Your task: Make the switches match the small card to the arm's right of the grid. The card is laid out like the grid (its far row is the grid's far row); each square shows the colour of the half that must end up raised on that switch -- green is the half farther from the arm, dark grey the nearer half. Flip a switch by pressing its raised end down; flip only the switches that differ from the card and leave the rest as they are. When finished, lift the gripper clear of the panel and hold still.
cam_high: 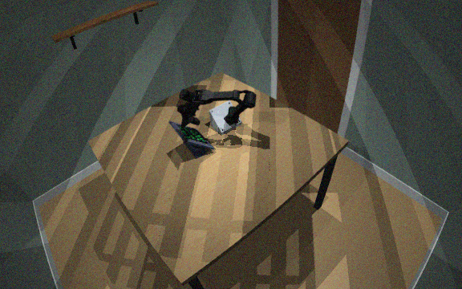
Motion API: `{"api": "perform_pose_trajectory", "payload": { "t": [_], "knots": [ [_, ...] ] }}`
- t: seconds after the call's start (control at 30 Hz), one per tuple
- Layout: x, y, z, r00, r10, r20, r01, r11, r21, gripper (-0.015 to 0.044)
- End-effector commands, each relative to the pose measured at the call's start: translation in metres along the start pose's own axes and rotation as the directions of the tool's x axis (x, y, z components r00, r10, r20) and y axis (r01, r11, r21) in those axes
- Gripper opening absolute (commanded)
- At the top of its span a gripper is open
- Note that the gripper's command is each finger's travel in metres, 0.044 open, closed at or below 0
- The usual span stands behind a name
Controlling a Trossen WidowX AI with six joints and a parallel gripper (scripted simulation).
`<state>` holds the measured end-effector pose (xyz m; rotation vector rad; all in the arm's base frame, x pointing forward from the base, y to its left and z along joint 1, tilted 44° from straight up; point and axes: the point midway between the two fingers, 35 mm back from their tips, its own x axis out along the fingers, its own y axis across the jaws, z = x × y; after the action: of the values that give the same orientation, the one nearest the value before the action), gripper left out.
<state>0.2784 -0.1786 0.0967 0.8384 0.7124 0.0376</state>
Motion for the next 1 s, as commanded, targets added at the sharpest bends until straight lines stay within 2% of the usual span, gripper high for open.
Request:
{"api": "perform_pose_trajectory", "payload": {
  "t": [0.0, 0.97],
  "knots": [
    [0.0004, -0.0013, -0.0002, 1.000, -0.007, -0.001, 0.007, 1.000, 0.003, 0.0000],
    [0.0043, -0.0012, -0.0001, 1.000, -0.006, -0.001, 0.006, 1.000, 0.003, 0.0000]
  ]
}}
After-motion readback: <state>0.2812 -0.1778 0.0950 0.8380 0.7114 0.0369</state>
